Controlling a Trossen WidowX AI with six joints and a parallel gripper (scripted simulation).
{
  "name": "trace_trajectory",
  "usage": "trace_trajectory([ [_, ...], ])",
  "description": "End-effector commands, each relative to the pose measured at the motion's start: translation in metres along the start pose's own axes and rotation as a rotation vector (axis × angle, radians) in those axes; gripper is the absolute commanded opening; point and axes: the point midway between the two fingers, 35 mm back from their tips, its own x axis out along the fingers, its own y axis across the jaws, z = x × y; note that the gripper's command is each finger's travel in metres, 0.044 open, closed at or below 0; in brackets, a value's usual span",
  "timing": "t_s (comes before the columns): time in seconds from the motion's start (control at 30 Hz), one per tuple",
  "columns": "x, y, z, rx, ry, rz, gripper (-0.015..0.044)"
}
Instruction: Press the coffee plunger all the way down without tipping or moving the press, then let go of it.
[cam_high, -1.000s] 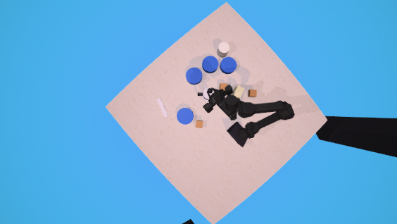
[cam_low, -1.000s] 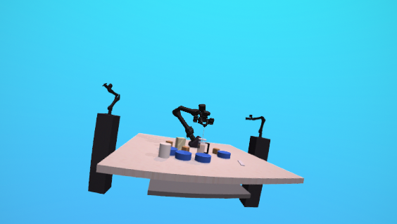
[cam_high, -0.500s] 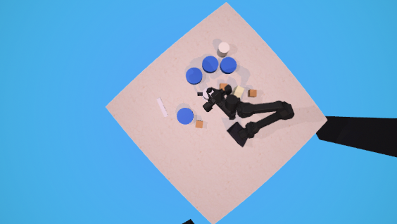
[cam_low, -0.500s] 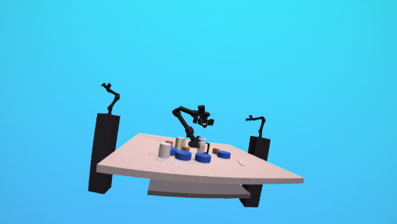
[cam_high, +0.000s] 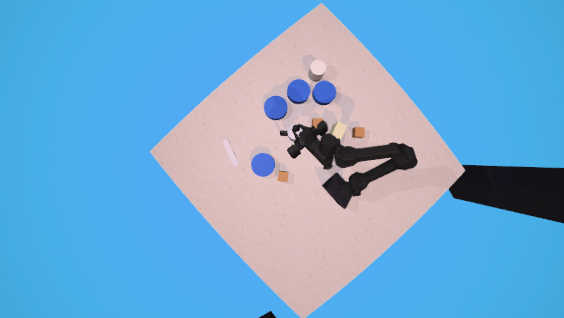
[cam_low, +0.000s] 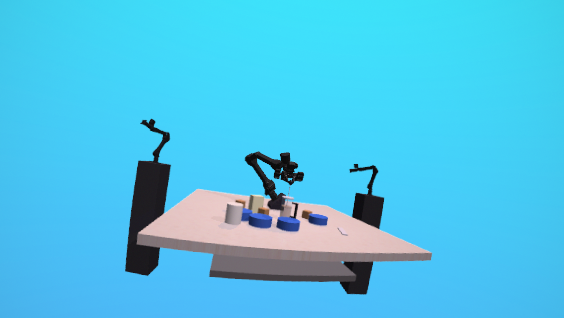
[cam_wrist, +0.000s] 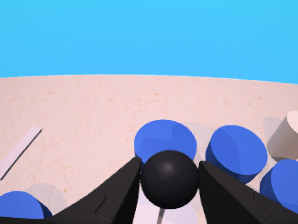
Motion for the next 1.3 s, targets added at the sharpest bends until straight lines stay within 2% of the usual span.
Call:
trace_trajectory([
  [0.0,0.010,0.002,-0.021,-0.023,0.037,0.000,0.0126],
  [0.77,0.031,-0.001,-0.051,-0.026,0.031,-0.004,0.0126],
  [1.27,0.036,0.000,-0.049,-0.026,0.031,-0.005,0.0126],
])
